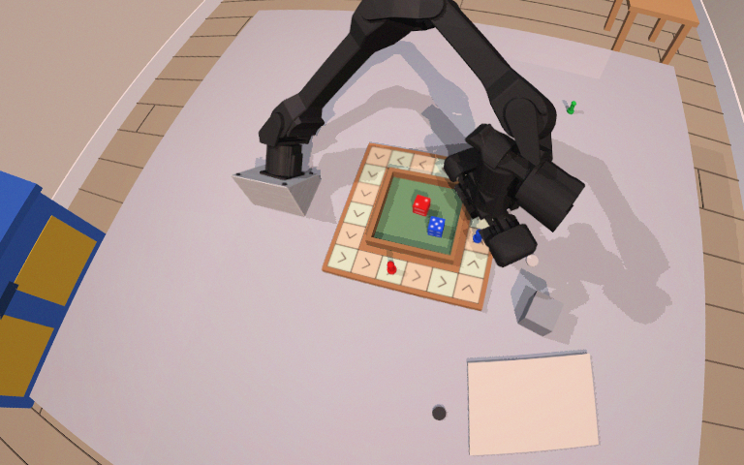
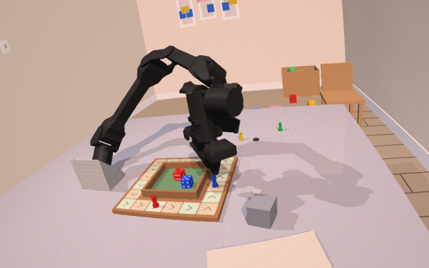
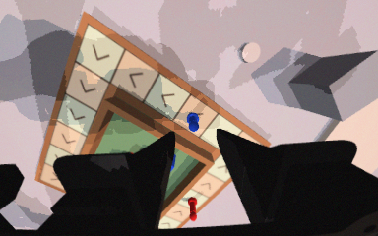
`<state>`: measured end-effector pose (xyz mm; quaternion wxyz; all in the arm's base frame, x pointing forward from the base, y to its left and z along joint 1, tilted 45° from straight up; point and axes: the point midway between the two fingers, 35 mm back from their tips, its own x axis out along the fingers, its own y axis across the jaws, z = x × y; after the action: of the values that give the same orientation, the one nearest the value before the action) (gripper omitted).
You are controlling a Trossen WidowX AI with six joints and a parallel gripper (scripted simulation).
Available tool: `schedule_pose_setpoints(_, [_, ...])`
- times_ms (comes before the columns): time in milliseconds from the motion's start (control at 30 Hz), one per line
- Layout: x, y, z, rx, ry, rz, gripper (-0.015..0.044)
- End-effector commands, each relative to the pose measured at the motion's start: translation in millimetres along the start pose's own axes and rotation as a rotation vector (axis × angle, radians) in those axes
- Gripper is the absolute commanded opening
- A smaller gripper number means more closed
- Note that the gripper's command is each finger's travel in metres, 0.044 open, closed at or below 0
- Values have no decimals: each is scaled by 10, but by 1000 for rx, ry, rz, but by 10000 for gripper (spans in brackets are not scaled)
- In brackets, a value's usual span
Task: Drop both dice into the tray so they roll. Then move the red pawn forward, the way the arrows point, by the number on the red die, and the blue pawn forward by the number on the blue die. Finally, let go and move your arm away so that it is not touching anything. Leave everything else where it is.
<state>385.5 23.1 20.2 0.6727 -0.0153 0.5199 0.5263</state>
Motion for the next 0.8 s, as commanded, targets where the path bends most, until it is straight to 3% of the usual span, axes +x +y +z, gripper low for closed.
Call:
schedule_pose_setpoints(0, [64, -2, 4, 5, -5, 0, 200])
schedule_pose_setpoints(700, [384, 8, 5, 5, -6, 1, 200])
schedule_pose_setpoints(767, [384, 8, 5, 5, -6, 1, 147])
